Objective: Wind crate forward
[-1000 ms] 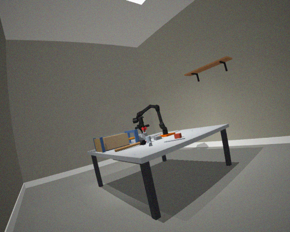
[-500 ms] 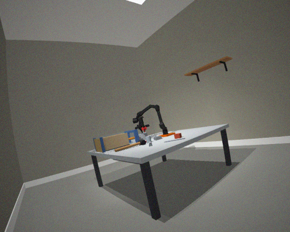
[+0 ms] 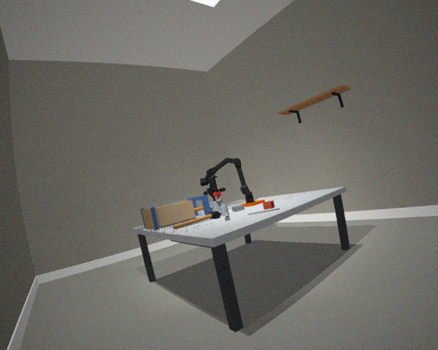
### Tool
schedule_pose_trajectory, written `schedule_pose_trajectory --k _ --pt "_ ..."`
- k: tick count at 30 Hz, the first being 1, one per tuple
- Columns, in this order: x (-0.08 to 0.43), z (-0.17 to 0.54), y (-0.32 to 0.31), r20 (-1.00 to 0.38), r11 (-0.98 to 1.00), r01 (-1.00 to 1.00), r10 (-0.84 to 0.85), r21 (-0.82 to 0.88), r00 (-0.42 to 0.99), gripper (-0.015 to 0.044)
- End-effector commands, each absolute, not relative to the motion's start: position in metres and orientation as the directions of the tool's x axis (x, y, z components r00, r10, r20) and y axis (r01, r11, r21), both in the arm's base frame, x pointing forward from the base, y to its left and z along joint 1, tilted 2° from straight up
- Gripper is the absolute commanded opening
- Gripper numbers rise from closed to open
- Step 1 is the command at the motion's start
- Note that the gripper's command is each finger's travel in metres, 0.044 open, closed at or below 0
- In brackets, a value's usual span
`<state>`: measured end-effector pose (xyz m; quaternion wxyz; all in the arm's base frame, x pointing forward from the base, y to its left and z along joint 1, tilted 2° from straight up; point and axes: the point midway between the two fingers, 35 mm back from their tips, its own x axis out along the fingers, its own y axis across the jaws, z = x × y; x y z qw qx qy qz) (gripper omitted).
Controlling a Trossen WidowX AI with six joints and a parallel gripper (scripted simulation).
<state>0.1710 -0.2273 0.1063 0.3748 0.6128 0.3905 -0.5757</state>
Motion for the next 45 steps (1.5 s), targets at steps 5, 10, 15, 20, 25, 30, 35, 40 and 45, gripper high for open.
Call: schedule_pose_trajectory --k 5,10,15,20,25,30,35,40,45 --pt "0.170 0.102 -0.227 -0.998 -0.382 0.924 0.056 0.001 0.024 0.0000" --pt "0.168 0.102 -0.226 -0.998 -0.338 0.941 0.058 -0.001 0.020 0.0000" --pt "0.168 0.102 -0.226 -0.998 -0.332 0.943 0.058 -0.001 0.019 0.0000" --pt "0.166 0.102 -0.226 -0.998 -0.291 0.957 0.059 -0.003 0.015 0.0000" --pt "0.168 0.106 -0.227 -0.998 -0.310 0.951 0.052 0.008 0.025 0.0053" --pt "0.168 0.106 -0.227 -0.998 -0.310 0.951 0.052 0.008 0.025 0.0184" --pt "0.168 0.106 -0.227 -0.998 -0.310 0.951 0.052 0.008 0.025 0.0315" --pt "0.168 0.106 -0.227 -0.998 -0.310 0.951 0.052 0.008 0.025 0.0440" --pt "0.169 0.120 -0.229 -0.999 -0.309 0.951 0.037 0.015 0.027 0.0440"
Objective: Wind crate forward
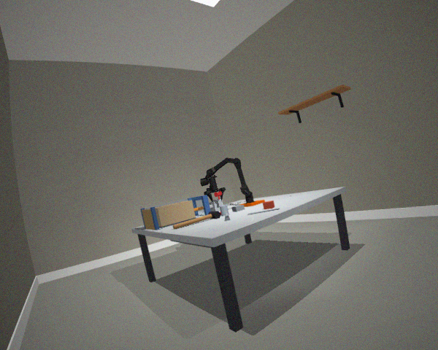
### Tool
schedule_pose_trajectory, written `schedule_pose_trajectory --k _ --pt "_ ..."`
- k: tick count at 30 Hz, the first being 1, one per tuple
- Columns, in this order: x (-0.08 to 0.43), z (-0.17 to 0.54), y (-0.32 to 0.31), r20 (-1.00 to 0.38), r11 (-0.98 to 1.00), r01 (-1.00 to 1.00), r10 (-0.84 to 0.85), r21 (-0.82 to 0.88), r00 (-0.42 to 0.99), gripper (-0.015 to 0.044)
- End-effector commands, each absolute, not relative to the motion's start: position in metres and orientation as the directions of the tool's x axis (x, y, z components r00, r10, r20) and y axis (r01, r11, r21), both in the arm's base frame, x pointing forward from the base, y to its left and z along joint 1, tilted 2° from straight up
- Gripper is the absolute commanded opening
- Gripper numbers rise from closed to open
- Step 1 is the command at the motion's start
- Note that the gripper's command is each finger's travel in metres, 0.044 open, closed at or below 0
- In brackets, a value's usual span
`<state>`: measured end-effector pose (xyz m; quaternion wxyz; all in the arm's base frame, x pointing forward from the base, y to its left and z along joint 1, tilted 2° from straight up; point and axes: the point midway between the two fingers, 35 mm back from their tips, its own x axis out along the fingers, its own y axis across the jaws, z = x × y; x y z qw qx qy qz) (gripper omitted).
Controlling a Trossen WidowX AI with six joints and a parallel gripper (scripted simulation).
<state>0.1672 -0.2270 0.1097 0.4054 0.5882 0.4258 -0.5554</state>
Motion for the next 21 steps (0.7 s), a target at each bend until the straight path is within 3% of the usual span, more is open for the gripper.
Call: schedule_pose_trajectory --k 1,8,14,21 --pt "0.170 0.129 -0.230 -0.999 -0.309 0.951 0.027 0.019 0.029 0.0440" --pt "0.168 0.225 -0.224 -0.996 -0.306 0.949 -0.076 0.069 0.048 0.0440" --pt "0.168 0.233 -0.223 -0.993 -0.299 0.950 -0.096 0.094 0.068 0.0440" --pt "0.168 0.233 -0.223 -0.993 -0.299 0.950 -0.096 0.094 0.068 0.0256"
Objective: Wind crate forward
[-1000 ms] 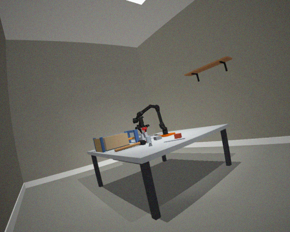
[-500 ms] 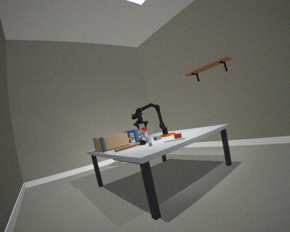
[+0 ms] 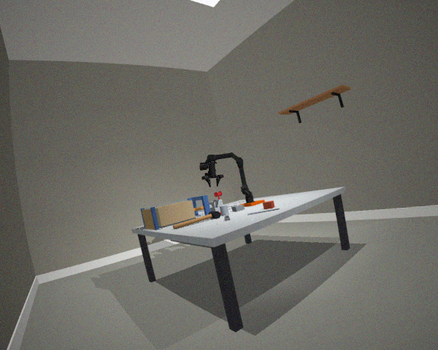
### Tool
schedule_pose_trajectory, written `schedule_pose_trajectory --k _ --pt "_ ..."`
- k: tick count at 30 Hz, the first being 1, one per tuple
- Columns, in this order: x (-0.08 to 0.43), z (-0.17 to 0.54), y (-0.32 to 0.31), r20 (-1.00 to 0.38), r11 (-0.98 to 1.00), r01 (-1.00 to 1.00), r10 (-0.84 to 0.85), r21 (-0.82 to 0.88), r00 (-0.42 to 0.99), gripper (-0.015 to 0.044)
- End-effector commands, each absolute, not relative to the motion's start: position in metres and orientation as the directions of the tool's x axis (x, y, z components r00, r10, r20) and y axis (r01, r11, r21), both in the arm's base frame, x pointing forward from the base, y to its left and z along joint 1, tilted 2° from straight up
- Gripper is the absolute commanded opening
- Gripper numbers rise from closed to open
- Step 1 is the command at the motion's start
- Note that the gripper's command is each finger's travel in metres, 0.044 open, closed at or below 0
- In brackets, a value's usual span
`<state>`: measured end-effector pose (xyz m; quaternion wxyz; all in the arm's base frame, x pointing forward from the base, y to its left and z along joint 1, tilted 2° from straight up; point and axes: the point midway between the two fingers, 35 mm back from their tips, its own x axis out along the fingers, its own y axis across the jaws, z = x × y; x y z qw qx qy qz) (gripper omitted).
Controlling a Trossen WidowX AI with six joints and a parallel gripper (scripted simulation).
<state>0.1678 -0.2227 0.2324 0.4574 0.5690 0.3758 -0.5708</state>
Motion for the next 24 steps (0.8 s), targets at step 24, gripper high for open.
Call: schedule_pose_trajectory --k 24 --pt "0.1680 0.2327 -0.2230 -0.993 -0.299 0.950 -0.096 0.094 0.068 0.0000"
